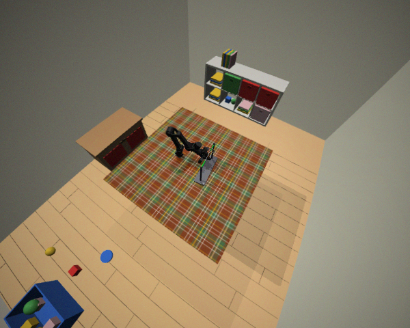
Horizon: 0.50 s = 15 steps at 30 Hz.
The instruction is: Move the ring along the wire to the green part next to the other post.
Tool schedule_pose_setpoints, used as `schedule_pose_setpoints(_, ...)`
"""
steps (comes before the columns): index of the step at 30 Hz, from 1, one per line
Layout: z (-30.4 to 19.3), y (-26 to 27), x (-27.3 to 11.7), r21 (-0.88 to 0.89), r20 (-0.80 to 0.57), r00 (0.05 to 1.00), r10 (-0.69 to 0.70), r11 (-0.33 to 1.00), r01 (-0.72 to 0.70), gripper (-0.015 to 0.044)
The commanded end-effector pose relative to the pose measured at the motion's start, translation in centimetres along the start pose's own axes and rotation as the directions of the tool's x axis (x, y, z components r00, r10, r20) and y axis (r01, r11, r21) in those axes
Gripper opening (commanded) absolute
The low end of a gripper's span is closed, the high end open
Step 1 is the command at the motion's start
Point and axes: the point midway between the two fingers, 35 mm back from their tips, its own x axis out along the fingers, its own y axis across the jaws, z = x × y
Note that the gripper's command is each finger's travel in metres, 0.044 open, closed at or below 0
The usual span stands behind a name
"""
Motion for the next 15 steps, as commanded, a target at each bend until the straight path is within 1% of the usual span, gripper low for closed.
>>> schedule_pose_setpoints(1,-0.01,-0.04,-0.01,0.003,0.001,1.0,-0.003,1.0,0.003,-0.015)
schedule_pose_setpoints(5,-0.01,-0.04,-0.01,0.003,0.001,1.0,-0.003,1.0,0.003,-0.015)
schedule_pose_setpoints(15,0.0,0.0,0.0,0.0,0.0,1.0,0.0,1.0,0.0,0.0113)
